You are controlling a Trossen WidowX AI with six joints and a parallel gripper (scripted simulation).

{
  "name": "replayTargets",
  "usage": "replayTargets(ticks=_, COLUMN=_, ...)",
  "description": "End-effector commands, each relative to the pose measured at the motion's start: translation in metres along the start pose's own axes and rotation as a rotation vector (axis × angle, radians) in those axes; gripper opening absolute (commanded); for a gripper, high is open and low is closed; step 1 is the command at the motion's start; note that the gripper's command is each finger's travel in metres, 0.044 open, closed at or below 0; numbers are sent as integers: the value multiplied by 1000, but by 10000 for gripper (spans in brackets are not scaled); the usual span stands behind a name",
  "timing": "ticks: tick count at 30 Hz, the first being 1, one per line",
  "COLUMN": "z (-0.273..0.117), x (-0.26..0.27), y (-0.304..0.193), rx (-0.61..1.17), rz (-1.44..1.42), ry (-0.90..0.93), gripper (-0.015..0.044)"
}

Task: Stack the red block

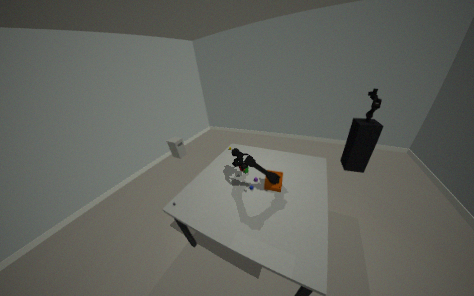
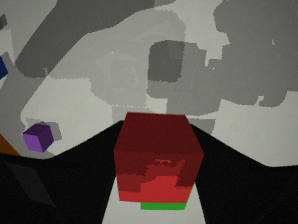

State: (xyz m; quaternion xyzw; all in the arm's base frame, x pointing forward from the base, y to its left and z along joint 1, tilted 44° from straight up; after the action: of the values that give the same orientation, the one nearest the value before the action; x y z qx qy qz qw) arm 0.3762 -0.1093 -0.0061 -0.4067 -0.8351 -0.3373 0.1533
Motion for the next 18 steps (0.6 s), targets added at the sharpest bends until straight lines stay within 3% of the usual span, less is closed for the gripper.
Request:
replayTargets(ticks=1, z=-21, x=0, y=1, rx=2, rz=-8, ry=-10, gripper=0)
replayTargets(ticks=8, z=-52, x=0, y=1, rx=3, rz=-7, ry=-11, gripper=0)
replayTargets(ticks=18, z=-55, x=-7, y=-11, rx=4, rz=-7, ry=-12, gripper=0)
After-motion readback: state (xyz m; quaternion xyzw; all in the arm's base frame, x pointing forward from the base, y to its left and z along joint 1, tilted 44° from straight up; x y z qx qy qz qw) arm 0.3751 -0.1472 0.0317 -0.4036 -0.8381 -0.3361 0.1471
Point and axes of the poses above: the point midway between the two fingers, 35 mm back from their tips, its own z axis out along the fingers, its own x axis across the jaws, y = z × x, the point moved 5 cm from there along -z, back along the fingers, and after that the axes turned 15 degrees about z, right-handed, at the moved point
